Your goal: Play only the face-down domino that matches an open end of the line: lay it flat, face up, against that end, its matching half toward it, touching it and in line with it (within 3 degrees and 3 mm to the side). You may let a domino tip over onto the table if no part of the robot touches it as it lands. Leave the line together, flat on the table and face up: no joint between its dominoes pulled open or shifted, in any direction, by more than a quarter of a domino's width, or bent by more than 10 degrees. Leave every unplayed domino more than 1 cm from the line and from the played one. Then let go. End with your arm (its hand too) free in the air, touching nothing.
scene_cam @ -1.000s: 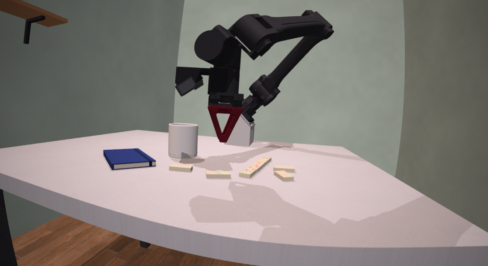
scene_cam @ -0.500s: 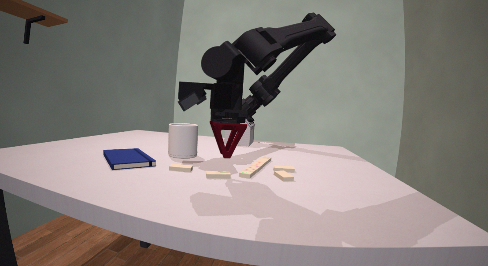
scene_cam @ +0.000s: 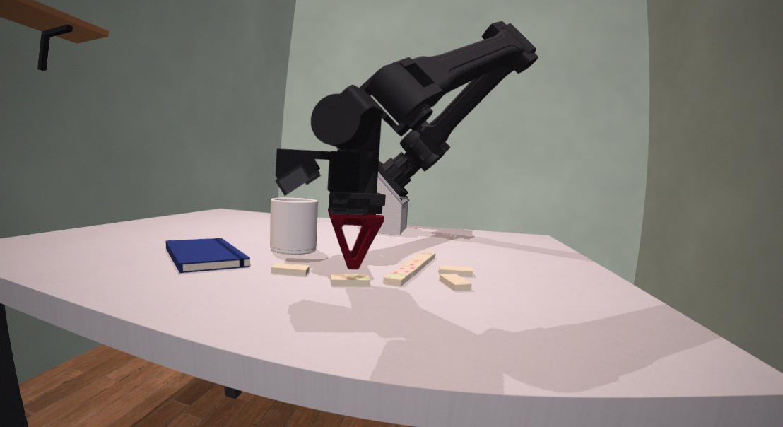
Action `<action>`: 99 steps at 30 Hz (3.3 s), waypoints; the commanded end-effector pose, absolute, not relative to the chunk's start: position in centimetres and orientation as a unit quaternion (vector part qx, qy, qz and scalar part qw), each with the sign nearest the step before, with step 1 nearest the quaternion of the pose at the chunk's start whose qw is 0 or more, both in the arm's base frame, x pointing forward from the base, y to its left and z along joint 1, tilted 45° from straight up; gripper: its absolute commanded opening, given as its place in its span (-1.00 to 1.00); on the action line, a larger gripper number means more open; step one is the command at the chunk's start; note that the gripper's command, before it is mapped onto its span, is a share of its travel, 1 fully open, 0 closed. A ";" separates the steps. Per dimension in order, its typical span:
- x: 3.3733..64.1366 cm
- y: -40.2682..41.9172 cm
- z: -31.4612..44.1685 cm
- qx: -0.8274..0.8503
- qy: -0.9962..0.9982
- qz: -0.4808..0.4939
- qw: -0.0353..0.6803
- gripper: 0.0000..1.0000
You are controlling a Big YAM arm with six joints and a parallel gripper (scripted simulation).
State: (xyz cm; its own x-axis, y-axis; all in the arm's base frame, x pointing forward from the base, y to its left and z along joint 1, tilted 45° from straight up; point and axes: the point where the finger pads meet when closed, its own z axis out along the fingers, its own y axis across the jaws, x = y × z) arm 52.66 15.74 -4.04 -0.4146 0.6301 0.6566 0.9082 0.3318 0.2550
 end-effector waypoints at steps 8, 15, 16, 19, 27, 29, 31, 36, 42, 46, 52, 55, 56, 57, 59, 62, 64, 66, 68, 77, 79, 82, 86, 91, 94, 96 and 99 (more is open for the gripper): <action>53.0 15.9 -4.0 -0.494 -0.781 -0.307 0.227 -0.13; 53.0 16.2 -4.2 -0.495 -0.780 -0.306 0.229 -0.13; 53.0 16.2 -4.2 -0.495 -0.780 -0.306 0.229 -0.13; 53.0 16.2 -4.2 -0.495 -0.780 -0.306 0.229 -0.13; 52.9 16.2 -4.2 -0.495 -0.781 -0.305 0.230 -0.13; 53.0 16.4 -4.3 -0.494 -0.781 -0.305 0.230 -0.13; 53.0 16.4 -4.3 -0.494 -0.781 -0.305 0.230 -0.13; 53.0 16.4 -4.3 -0.494 -0.781 -0.305 0.230 -0.13; 52.9 16.2 -4.2 -0.494 -0.781 -0.305 0.230 -0.13; 53.0 16.4 -4.3 -0.493 -0.781 -0.305 0.230 -0.13; 53.0 16.4 -4.3 -0.493 -0.781 -0.305 0.230 -0.13; 52.7 16.3 -4.3 -0.495 -0.781 -0.305 0.229 -0.13; 52.8 16.5 -4.5 -0.494 -0.781 -0.305 0.230 -0.13; 52.8 16.7 -4.7 -0.494 -0.781 -0.305 0.230 -0.13; 52.8 17.1 -5.1 -0.494 -0.781 -0.305 0.230 -0.13; 52.9 17.7 -5.7 -0.493 -0.782 -0.305 0.231 -0.13; 52.9 17.9 -5.9 -0.493 -0.782 -0.305 0.231 -0.13; 52.9 17.9 -5.9 -0.493 -0.782 -0.305 0.231 -0.13; 52.9 17.9 -5.9 -0.493 -0.782 -0.305 0.231 -0.13; 52.8 17.7 -5.8 -0.493 -0.781 -0.304 0.231 -0.13; 52.8 17.8 -5.9 -0.494 -0.781 -0.304 0.232 -0.13; 52.8 17.8 -5.9 -0.495 -0.780 -0.304 0.232 -0.13; 52.8 17.8 -5.9 -0.495 -0.780 -0.304 0.232 -0.13; 52.8 17.6 -5.7 -0.494 -0.781 -0.305 0.230 -0.13; 52.8 17.6 -5.8 -0.495 -0.780 -0.304 0.231 -0.13; 52.8 17.6 -5.9 -0.496 -0.780 -0.304 0.231 -0.13; 52.8 17.6 -5.9 -0.496 -0.780 -0.304 0.231 -0.13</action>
